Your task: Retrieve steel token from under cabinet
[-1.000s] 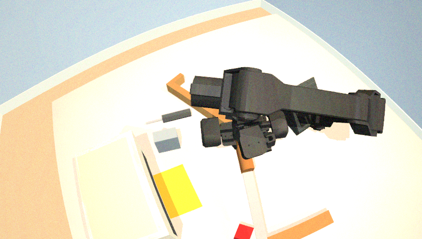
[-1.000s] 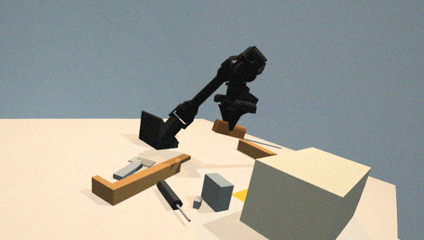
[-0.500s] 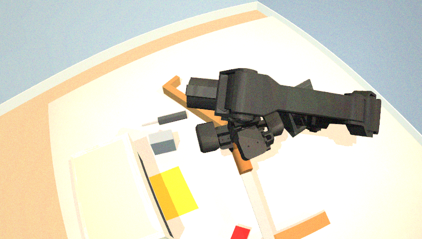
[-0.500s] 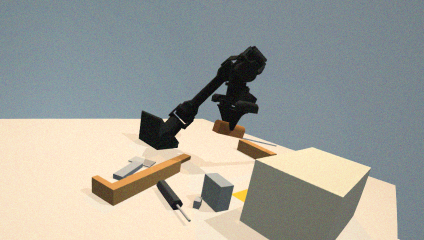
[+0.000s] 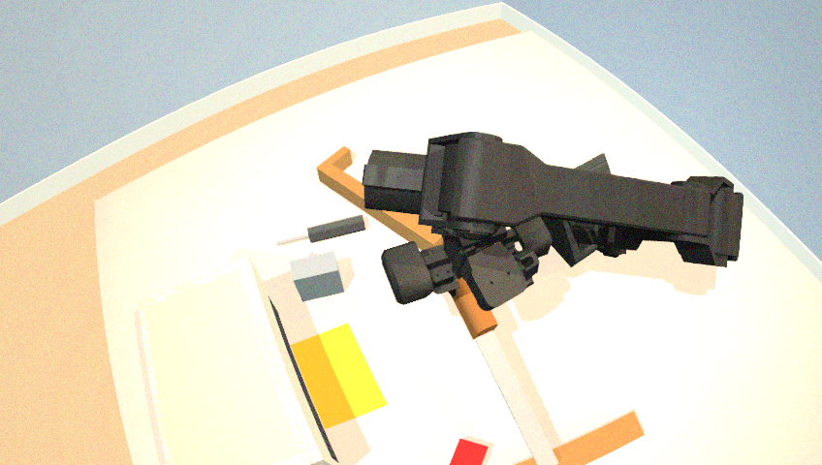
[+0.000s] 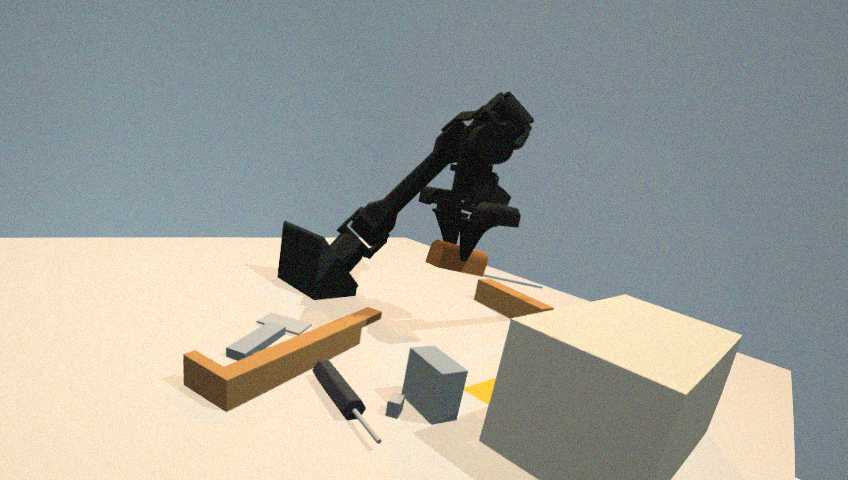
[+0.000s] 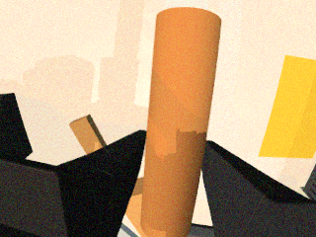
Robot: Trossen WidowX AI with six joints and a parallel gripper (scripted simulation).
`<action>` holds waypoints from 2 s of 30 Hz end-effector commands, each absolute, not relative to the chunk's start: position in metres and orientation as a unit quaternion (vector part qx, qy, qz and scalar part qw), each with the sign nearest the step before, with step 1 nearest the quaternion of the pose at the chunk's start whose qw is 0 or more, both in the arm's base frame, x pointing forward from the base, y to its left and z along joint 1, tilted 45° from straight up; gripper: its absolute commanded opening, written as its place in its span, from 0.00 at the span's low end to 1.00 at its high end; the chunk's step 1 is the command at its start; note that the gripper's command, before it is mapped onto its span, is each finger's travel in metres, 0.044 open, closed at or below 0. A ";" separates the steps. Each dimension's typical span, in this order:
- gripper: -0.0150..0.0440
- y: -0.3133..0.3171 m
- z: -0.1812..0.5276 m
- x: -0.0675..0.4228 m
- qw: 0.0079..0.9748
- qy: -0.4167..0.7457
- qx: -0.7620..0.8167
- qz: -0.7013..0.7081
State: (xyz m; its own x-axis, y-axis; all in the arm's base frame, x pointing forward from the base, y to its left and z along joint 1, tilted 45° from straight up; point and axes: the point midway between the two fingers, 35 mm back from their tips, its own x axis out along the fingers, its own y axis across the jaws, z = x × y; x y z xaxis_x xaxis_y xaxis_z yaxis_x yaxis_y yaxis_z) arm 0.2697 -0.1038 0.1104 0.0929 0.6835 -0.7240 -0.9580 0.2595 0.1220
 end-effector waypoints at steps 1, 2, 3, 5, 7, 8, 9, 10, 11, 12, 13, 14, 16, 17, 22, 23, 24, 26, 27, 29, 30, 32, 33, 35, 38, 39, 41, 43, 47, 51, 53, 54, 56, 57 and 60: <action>0.25 -0.104 0.111 0.270 0.713 0.339 -0.205 0.579; 0.25 -0.104 0.111 0.270 0.712 0.337 -0.207 0.580; 0.25 -0.104 0.111 0.270 0.711 0.335 -0.210 0.581; 0.25 -0.104 0.111 0.270 0.710 0.330 -0.216 0.584; 0.25 -0.104 0.111 0.270 0.708 0.325 -0.221 0.586; 0.25 -0.104 0.111 0.270 0.707 0.323 -0.224 0.588; 0.25 -0.104 0.111 0.270 0.706 0.321 -0.227 0.589; 0.25 -0.104 0.111 0.270 0.705 0.318 -0.230 0.590; 0.25 -0.104 0.111 0.270 0.704 0.316 -0.233 0.592; 0.25 -0.104 0.111 0.270 0.703 0.314 -0.235 0.593; 0.25 -0.104 0.111 0.270 0.702 0.311 -0.238 0.594; 0.25 -0.104 0.111 0.270 0.702 0.309 -0.241 0.595; 0.25 -0.104 0.111 0.270 0.700 0.304 -0.246 0.598; 0.25 -0.104 0.111 0.270 0.699 0.302 -0.249 0.599; 0.25 -0.104 0.111 0.270 0.694 0.290 -0.263 0.605; 0.25 -0.104 0.111 0.270 0.693 0.288 -0.265 0.606; 0.25 -0.104 0.111 0.270 0.692 0.286 -0.268 0.607; 0.25 -0.104 0.111 0.270 0.689 0.281 -0.273 0.609; 0.25 -0.104 0.111 0.270 0.688 0.278 -0.276 0.610; 0.25 -0.104 0.111 0.270 0.686 0.274 -0.282 0.612; 0.25 -0.104 0.111 0.270 0.685 0.271 -0.284 0.613; 0.25 -0.104 0.111 0.270 0.683 0.267 -0.289 0.615; 0.25 -0.104 0.111 0.270 0.682 0.264 -0.292 0.616; 0.25 -0.104 0.111 0.270 0.680 0.260 -0.297 0.618; 0.25 -0.104 0.111 0.269 0.677 0.255 -0.302 0.620; 0.25 -0.104 0.111 0.269 0.677 0.254 -0.303 0.621; 0.25 -0.103 0.112 0.269 0.677 0.253 -0.304 0.621; 0.25 -0.101 0.114 0.269 0.676 0.252 -0.306 0.622; 0.25 -0.097 0.118 0.268 0.674 0.248 -0.310 0.623; 0.25 -0.092 0.122 0.266 0.673 0.245 -0.312 0.624; 0.25 -0.090 0.124 0.266 0.672 0.244 -0.314 0.625; 0.25 -0.089 0.125 0.266 0.672 0.243 -0.314 0.625; 0.25 -0.087 0.127 0.265 0.671 0.242 -0.315 0.626; 0.25 -0.085 0.128 0.265 0.671 0.242 -0.315 0.626; 0.25 -0.082 0.132 0.264 0.671 0.241 -0.317 0.626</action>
State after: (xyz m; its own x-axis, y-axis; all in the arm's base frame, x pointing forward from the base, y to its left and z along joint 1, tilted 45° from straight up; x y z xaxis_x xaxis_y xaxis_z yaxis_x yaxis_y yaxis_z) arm 0.2647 -0.0848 0.1276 0.0923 0.6823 -0.7252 -0.9928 0.0074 -0.1195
